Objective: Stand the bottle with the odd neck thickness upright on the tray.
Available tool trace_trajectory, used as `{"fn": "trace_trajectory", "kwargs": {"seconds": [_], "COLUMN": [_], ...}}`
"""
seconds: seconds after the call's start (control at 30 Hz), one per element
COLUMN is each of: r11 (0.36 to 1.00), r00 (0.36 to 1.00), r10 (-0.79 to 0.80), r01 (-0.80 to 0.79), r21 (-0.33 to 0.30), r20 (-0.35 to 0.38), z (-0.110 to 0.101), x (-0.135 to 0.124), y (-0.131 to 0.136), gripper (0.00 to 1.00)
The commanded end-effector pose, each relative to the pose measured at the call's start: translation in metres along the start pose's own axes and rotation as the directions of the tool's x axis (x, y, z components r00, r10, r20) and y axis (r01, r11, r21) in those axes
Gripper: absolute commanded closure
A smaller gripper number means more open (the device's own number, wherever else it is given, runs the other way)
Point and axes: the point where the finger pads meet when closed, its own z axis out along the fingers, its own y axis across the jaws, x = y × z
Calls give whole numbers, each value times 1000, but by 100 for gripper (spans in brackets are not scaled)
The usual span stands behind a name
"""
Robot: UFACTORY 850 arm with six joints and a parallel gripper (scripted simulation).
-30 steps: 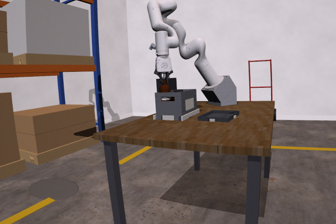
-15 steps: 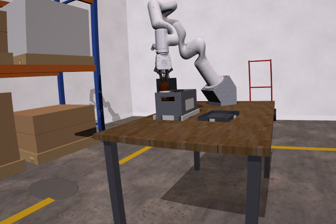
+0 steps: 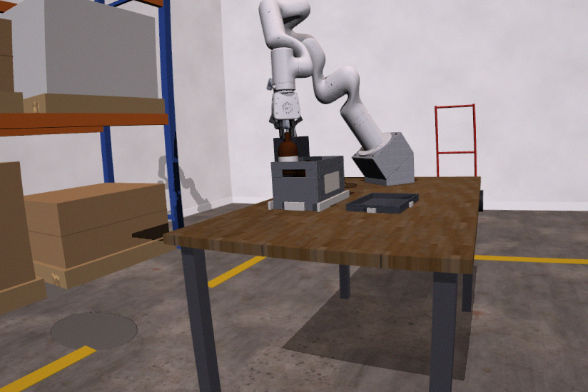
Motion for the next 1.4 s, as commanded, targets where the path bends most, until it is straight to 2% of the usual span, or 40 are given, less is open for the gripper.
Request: {"fn": "trace_trajectory", "kwargs": {"seconds": [0.0,0.8,1.37], "r11": [1000,1000,1000], "r00": [1000,1000,1000], "r10": [1,1,1], "r01": [-1,-1,-1], "r21": [1,1,1], "r20": [1,1,1], "z": [-2,-3,-13], "x": [0,0,0], "y": [-1,-1,-1], "gripper": [100,100,100]}}
